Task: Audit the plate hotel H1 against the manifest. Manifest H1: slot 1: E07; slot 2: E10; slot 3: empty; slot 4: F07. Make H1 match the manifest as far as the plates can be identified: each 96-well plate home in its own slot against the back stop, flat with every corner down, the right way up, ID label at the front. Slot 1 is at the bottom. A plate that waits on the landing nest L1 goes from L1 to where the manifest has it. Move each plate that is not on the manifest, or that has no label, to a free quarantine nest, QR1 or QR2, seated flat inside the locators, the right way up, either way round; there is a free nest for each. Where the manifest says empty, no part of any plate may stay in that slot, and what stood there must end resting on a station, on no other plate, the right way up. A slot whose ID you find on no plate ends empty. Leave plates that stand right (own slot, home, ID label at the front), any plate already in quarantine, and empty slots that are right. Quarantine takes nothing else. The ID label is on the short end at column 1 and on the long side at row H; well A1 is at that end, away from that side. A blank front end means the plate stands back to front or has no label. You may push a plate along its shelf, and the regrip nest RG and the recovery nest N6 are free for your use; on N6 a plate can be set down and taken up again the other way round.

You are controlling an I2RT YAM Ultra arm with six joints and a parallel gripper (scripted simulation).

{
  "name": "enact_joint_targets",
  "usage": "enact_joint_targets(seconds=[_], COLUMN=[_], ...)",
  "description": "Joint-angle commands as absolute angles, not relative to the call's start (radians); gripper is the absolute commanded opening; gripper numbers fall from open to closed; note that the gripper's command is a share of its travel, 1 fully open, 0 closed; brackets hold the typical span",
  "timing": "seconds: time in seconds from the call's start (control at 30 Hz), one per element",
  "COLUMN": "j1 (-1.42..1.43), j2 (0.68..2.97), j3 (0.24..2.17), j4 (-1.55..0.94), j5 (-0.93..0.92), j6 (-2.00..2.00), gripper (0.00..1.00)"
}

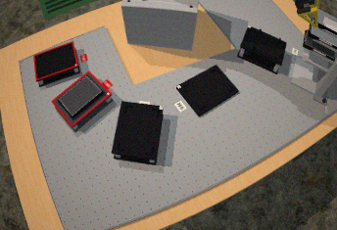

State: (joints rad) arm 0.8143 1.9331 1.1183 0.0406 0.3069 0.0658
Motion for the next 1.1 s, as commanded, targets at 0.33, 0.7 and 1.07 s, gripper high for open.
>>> enact_joint_targets(seconds=[0.33,0.7,1.07], j1=[0.822,0.823,0.827], j2=[1.901,1.900,1.896], j3=[1.153,1.153,1.147], j4=[0.028,0.027,0.032], j5=[0.307,0.307,0.309], j6=[0.059,0.059,0.061], gripper=[0.86,0.86,0.86])
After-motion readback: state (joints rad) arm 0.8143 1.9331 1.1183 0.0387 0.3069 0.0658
